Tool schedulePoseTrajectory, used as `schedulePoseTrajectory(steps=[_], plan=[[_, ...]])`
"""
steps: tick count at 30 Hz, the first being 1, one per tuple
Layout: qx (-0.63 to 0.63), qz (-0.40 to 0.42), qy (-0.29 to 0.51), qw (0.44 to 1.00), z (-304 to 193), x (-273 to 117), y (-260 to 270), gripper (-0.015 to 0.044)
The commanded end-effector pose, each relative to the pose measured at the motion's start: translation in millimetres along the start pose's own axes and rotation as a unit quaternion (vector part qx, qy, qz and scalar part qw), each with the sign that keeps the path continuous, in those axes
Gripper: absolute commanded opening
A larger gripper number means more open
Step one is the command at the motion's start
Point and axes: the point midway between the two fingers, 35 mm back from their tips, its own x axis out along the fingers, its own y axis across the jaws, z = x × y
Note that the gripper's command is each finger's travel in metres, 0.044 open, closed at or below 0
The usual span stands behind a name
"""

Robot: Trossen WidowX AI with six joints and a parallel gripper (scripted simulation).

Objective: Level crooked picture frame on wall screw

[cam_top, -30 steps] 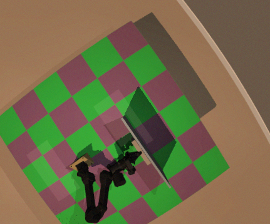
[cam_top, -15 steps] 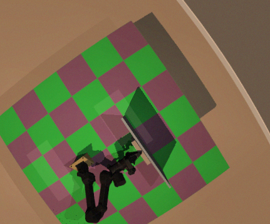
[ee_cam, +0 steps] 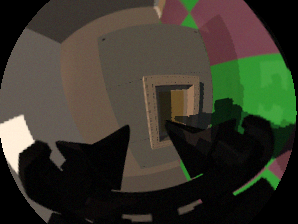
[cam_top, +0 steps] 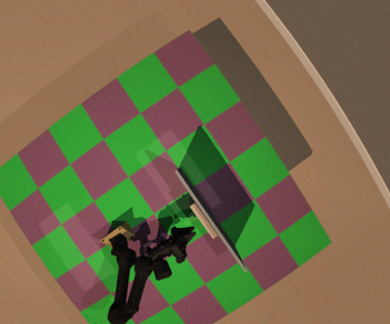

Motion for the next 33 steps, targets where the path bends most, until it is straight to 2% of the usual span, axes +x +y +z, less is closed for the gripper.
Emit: schedulePoseTrajectory(steps=[1,5,8,17,33], plan=[[0.031,-0.006,0.005,1.0,-4,-23,-7,0.026],[0.067,-0.006,0.006,0.998,-7,-46,-13,0.026],[0.074,-0.006,0.006,0.997,-8,-49,-15,0.026],[0.122,-0.008,0.007,0.992,-4,-63,42,0.026],[0.123,-0.008,0.007,0.992,-4,-64,43,0.026]])
